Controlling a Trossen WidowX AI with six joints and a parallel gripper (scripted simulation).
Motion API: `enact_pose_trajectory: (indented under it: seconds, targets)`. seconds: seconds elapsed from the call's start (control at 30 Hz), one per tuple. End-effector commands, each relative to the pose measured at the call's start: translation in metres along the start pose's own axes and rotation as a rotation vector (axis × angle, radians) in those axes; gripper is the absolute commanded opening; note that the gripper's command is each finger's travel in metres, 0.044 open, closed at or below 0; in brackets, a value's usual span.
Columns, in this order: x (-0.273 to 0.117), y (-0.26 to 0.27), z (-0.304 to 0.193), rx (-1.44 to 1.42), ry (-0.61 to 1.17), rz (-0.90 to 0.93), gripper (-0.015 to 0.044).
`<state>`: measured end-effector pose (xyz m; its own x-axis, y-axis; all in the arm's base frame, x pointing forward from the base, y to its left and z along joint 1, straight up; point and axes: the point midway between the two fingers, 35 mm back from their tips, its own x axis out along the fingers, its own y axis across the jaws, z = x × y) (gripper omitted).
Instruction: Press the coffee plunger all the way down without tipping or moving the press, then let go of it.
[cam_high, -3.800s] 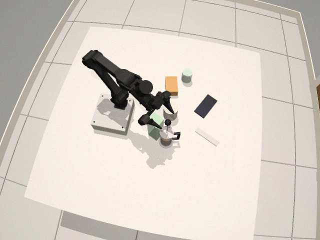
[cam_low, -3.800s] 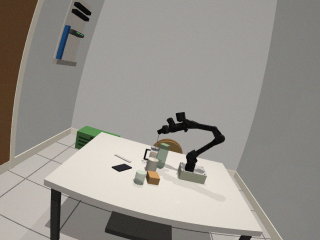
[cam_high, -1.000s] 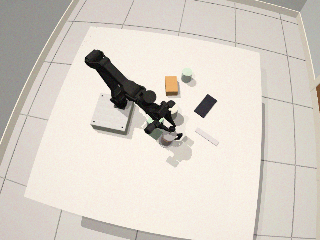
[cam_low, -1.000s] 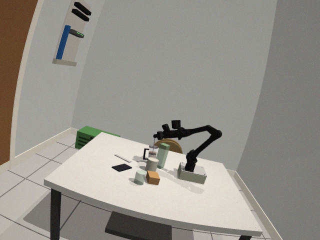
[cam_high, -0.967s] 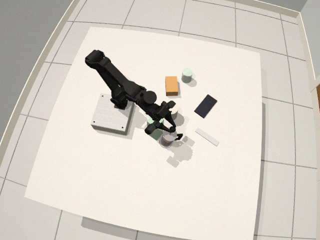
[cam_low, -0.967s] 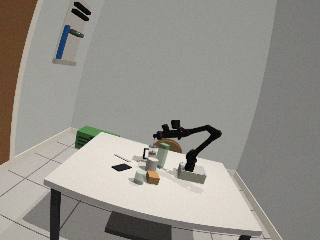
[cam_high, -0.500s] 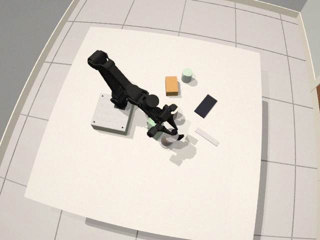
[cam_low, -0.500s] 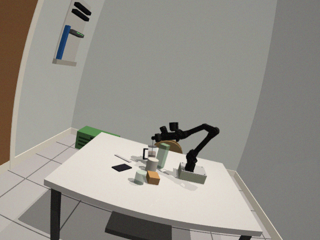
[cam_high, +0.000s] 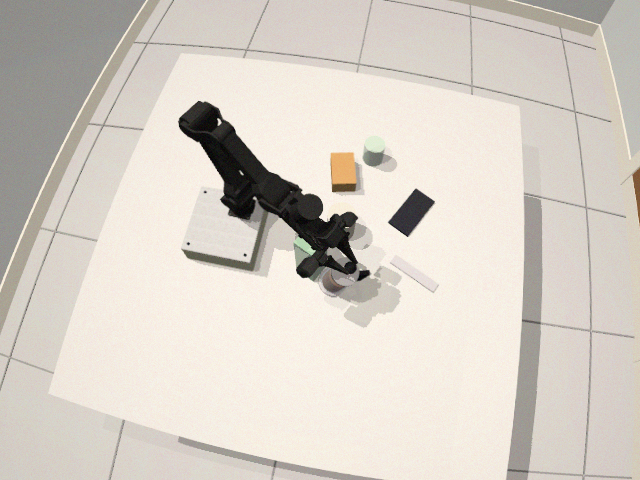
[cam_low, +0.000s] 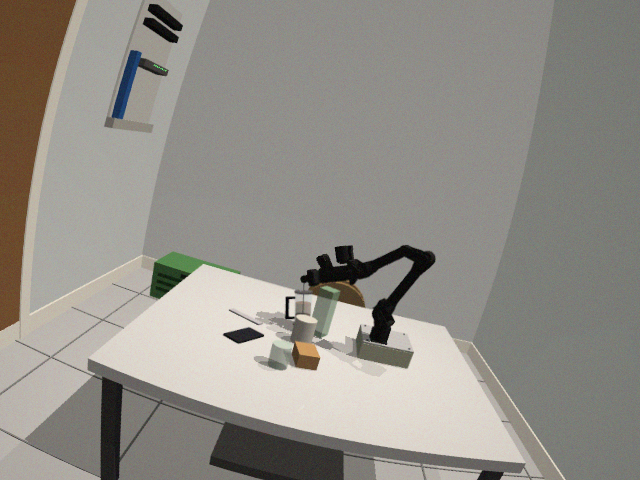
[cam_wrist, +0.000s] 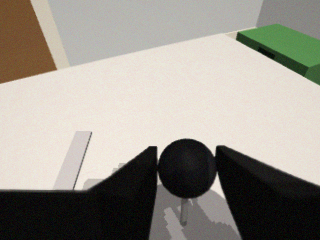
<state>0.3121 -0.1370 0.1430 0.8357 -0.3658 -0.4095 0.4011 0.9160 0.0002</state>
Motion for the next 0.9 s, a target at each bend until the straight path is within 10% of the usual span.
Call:
enact_pose_trajectory:
  seconds: [0.0, 0.87]
  targets:
    - [0.0065, 0.0000, -0.0212, 0.006, 0.070, -0.003, 0.0123]
    - [0.0125, 0.0002, -0.0164, 0.006, 0.070, -0.003, 0.0123]
